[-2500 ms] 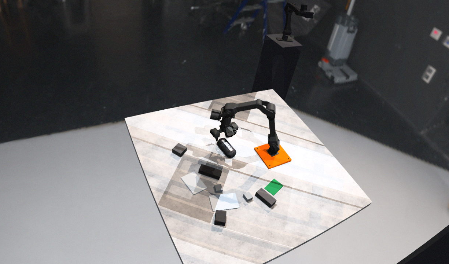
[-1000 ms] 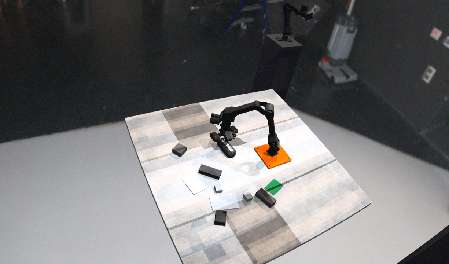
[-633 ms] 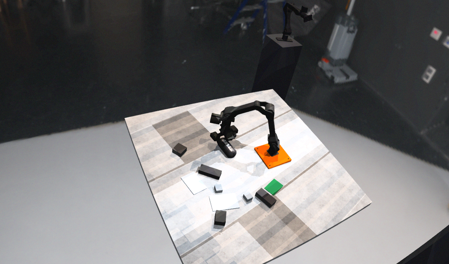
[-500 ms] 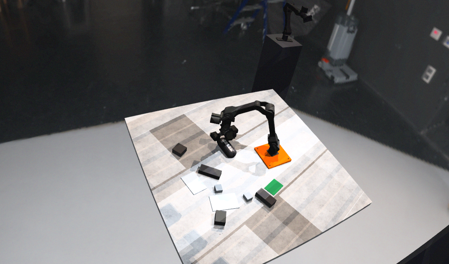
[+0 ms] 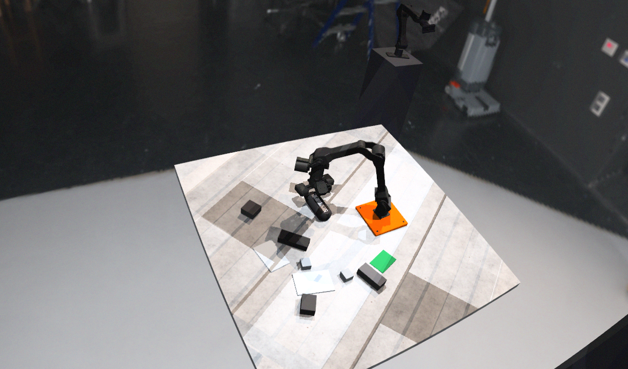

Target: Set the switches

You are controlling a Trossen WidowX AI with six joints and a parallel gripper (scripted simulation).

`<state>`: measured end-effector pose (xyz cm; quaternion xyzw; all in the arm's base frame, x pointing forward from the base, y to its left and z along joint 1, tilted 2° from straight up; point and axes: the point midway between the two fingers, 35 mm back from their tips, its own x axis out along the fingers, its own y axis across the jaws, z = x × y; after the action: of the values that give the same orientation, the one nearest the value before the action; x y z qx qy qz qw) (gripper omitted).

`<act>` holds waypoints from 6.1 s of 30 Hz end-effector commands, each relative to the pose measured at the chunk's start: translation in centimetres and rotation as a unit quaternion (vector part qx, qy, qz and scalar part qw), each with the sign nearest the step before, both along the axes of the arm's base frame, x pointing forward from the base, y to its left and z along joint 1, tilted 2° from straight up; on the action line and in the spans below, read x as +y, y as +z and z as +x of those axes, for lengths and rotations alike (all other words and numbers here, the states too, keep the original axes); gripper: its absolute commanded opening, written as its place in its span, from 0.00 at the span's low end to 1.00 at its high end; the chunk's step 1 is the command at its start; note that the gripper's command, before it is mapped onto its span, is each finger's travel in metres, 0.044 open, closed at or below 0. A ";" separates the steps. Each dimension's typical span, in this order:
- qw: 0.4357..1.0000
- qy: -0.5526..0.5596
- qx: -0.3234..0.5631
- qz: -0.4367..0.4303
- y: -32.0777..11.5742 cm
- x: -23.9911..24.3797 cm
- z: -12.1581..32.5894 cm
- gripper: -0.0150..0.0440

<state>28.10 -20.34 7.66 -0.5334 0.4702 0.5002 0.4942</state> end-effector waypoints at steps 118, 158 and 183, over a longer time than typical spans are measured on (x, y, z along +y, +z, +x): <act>1.000 -0.003 -0.004 0.000 7.3 6.5 -0.8 0.82; 1.000 -0.003 -0.004 0.001 8.6 9.3 -1.1 0.82; 1.000 -0.003 -0.004 0.003 9.0 11.3 -1.2 0.82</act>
<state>26.85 -9.58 16.71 -0.5362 0.4707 0.4947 0.4962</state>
